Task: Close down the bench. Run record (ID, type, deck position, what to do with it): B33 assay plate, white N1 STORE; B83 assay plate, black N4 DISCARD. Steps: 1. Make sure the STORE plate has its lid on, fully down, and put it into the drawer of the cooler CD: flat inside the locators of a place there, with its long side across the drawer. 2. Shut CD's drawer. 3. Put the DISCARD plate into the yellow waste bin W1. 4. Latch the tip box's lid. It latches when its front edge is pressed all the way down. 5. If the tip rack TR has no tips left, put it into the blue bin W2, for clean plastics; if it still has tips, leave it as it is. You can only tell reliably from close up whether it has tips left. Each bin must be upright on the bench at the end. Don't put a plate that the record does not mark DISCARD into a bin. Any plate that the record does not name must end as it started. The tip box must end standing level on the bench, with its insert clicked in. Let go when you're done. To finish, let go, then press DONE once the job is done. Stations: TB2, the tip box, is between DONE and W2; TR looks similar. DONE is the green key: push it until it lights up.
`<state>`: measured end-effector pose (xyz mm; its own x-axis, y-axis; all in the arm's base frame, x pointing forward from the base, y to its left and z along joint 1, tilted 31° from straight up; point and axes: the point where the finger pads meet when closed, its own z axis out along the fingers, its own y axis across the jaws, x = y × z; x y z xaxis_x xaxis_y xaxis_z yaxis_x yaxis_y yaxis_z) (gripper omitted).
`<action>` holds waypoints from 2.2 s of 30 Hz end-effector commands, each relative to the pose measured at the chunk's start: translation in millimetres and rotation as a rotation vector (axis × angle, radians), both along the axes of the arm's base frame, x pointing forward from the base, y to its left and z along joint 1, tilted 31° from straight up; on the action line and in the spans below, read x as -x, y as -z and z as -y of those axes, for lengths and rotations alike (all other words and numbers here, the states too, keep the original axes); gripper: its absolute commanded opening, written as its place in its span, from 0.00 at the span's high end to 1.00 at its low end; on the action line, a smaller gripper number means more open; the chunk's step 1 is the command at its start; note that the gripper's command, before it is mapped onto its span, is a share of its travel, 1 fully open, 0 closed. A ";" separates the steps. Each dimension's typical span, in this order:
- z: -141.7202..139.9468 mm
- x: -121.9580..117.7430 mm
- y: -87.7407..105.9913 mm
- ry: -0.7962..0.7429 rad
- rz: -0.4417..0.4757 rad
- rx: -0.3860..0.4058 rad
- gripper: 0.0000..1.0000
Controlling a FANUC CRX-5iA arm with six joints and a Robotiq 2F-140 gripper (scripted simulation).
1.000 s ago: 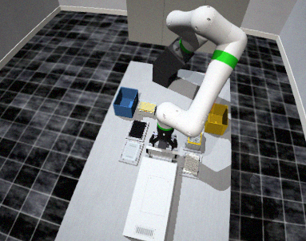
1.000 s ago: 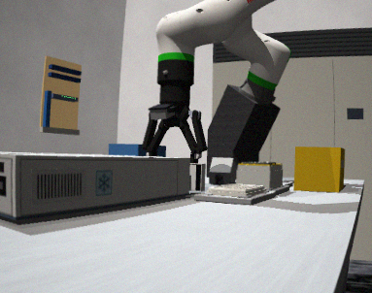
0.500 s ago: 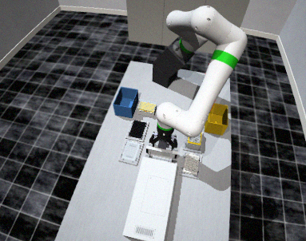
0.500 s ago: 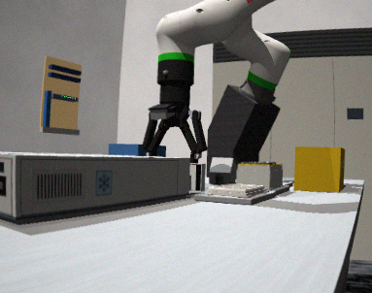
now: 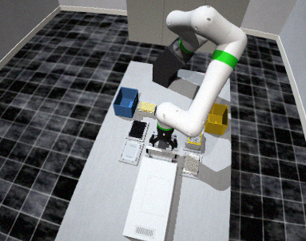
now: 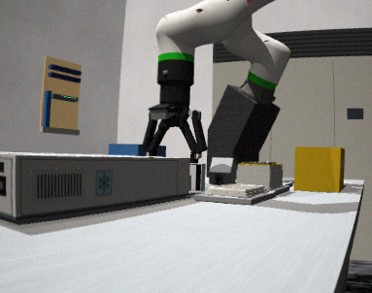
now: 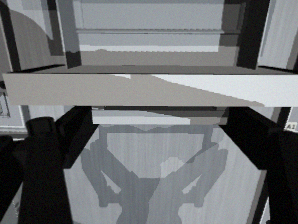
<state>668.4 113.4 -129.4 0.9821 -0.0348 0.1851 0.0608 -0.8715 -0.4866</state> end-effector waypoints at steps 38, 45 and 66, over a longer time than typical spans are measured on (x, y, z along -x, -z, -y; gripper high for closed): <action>-0.7 36.4 6.1 0.001 0.002 0.000 0.22; -1.1 45.6 7.8 0.001 0.002 0.000 0.22; -1.9 68.3 12.2 0.001 0.002 0.000 0.22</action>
<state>600.0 115.9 -142.3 0.9821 -0.0348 0.1850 0.0608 -0.8715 -0.4866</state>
